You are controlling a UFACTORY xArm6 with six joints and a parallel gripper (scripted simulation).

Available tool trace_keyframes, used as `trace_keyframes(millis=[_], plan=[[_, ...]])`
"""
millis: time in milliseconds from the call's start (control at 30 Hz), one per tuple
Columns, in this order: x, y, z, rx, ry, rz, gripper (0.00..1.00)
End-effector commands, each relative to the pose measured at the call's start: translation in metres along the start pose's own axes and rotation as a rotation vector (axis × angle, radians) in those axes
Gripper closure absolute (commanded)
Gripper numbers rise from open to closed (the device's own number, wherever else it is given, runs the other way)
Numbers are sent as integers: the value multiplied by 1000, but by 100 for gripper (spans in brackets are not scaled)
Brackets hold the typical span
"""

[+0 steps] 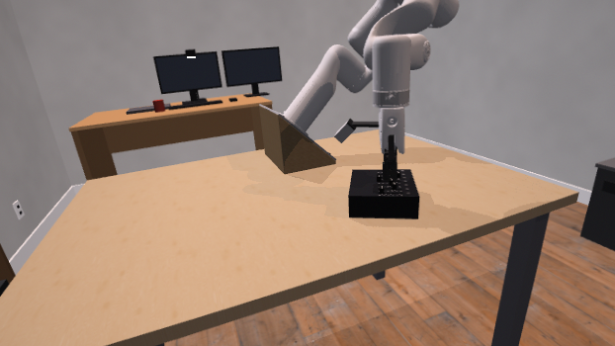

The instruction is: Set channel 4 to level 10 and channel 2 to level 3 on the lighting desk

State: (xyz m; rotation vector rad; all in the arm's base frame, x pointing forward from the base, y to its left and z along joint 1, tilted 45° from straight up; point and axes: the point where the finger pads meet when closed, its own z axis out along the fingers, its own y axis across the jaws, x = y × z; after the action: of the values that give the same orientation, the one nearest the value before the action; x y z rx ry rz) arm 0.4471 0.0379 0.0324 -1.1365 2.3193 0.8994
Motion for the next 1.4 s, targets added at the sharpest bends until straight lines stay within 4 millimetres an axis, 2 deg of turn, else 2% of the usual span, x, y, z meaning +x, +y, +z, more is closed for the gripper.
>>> trace_keyframes(millis=[0,500,933,1367], plan=[[-2,-1,-1,3,-1,-1,100],[-4,-1,-7,3,-1,-1,100],[-3,-1,-40,3,-1,-1,100],[-3,-1,-41,3,-1,-1,100]])
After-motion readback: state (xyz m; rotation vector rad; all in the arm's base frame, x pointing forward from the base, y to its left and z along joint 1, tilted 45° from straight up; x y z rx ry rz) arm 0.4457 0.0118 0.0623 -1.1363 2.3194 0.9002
